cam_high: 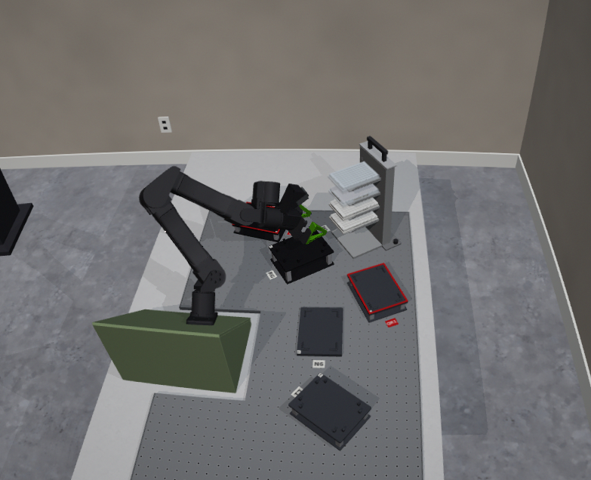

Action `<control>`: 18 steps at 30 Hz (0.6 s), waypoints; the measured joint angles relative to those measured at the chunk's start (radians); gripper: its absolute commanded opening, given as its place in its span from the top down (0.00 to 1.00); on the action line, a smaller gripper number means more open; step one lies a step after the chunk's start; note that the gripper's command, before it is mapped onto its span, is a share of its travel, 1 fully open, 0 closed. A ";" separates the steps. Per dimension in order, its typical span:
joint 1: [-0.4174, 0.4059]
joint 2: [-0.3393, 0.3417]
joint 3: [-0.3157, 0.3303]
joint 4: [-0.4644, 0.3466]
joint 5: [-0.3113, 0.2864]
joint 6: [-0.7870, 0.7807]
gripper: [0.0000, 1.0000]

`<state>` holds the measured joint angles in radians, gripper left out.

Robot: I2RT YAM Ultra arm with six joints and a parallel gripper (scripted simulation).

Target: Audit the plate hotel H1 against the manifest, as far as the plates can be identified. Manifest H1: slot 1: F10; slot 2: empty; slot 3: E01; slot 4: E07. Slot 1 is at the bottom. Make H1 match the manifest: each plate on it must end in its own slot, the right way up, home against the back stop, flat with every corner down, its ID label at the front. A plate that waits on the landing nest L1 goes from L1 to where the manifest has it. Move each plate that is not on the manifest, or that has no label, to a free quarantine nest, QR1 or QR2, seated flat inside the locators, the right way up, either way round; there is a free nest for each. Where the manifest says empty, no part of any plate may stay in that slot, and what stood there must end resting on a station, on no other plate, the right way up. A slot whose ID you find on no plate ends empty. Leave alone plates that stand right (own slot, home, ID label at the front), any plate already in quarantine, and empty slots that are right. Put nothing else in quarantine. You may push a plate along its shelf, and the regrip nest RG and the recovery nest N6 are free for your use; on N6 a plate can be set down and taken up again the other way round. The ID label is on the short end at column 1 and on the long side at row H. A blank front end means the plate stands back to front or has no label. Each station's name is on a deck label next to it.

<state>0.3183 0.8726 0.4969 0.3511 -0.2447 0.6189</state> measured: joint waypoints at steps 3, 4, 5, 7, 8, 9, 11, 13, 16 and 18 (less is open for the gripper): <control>0.002 -0.026 -0.015 -0.008 0.002 0.000 0.00; 0.003 -0.034 -0.020 -0.010 0.003 0.000 0.00; 0.004 -0.043 -0.025 -0.013 0.003 0.000 0.00; 0.006 -0.060 -0.035 -0.019 0.005 0.000 0.00; 0.007 -0.068 -0.040 -0.023 0.006 0.000 0.00; 0.007 -0.076 -0.044 -0.026 0.006 0.000 0.00; 0.008 -0.083 -0.047 -0.030 0.008 0.000 0.00; 0.014 -0.093 -0.054 -0.031 0.011 0.000 0.00; 0.029 -0.106 -0.072 -0.029 0.020 0.000 0.00; 0.039 -0.114 -0.085 -0.028 0.028 0.000 0.00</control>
<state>0.3573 0.7589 0.4122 0.3233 -0.2169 0.6193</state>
